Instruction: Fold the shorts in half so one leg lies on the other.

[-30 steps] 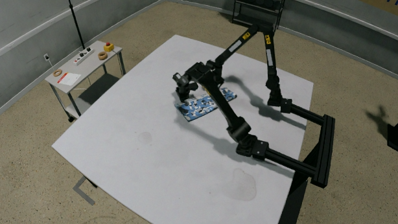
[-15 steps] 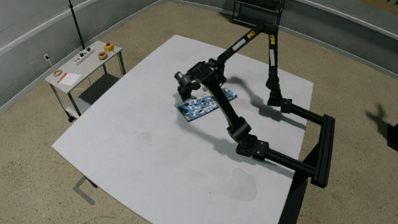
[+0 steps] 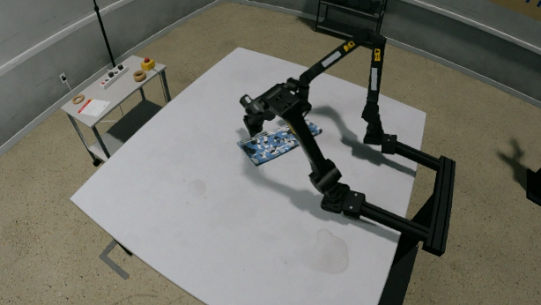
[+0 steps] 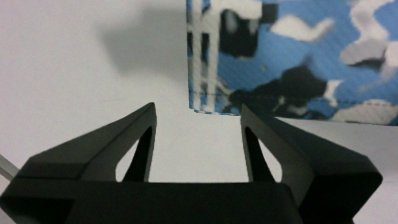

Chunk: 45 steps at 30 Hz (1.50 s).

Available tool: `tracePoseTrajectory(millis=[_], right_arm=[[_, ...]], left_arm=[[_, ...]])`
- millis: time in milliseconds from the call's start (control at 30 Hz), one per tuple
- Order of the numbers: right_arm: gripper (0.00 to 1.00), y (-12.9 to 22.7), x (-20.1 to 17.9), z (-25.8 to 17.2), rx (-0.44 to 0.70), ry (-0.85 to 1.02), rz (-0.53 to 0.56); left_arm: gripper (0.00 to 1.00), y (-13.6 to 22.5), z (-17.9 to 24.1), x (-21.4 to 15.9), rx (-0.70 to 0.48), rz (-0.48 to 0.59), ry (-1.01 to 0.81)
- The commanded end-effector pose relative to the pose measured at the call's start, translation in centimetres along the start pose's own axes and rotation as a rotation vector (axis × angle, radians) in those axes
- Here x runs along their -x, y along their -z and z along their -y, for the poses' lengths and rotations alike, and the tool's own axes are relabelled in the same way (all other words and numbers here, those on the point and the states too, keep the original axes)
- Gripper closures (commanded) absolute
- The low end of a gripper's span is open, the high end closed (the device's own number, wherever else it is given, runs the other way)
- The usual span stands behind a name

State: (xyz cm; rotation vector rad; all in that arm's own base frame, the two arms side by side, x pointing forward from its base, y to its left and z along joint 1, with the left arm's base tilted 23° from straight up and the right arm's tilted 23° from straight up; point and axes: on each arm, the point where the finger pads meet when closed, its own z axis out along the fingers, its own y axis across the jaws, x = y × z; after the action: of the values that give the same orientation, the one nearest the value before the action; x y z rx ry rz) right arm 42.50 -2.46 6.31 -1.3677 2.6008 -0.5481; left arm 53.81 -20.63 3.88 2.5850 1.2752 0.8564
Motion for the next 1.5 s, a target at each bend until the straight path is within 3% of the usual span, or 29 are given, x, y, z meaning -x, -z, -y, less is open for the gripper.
tracePoseTrajectory(millis=[0, 233, 400, 467, 633, 667, 900, 1033, 1233, 1467], right_arm=[[0.46, 1.5, 0.7, -0.9, -0.007, -0.006, 0.014], [0.46, 3.1, 0.7, -1.9, -0.012, -0.009, 0.019], [0.46, 2.0, -0.4, -1.5, 0.006, -0.035, -0.008], [0.46, 2.0, -0.3, -1.4, 0.001, -0.037, -0.001], [0.46, 2.1, -0.2, -1.2, -0.005, -0.04, 0.004], [0.46, 4.1, 0.9, 1.7, -0.067, -0.074, 0.052], [0.46, 5.1, 2.0, 3.4, -0.11, -0.175, 0.109], [0.46, 4.4, 2.1, 3.4, -0.104, -0.202, 0.114], [0.46, 7.8, 3.5, 6.8, -0.189, -0.313, 0.223], [0.46, 10.5, 4.6, 9.7, -0.248, -0.425, 0.327]], left_arm=[[0.46, 3.3, -1.1, -0.1, 0.045, -0.004, 0.014], [0.46, 5.3, -0.9, -0.4, 0.058, -0.007, 0.019], [0.46, 5.0, -0.7, -0.2, 0.051, -0.005, 0.017], [0.46, 2.9, 0.6, 0.5, 0.004, 0.003, 0.007], [0.46, 3.2, 0.3, 0.3, 0.016, 0.0, 0.01], [0.46, 6.2, -3.6, -3.4, 0.123, -0.036, 0.091], [0.46, 7.6, -4.4, -5.7, 0.179, -0.028, 0.295], [0.46, 6.5, -2.4, -3.7, 0.144, -0.002, 0.326], [0.46, 9.2, -4.1, -8.6, 0.246, -0.006, 0.55], [0.46, 11.3, -4.3, -11.4, 0.321, 0.021, 0.762]])
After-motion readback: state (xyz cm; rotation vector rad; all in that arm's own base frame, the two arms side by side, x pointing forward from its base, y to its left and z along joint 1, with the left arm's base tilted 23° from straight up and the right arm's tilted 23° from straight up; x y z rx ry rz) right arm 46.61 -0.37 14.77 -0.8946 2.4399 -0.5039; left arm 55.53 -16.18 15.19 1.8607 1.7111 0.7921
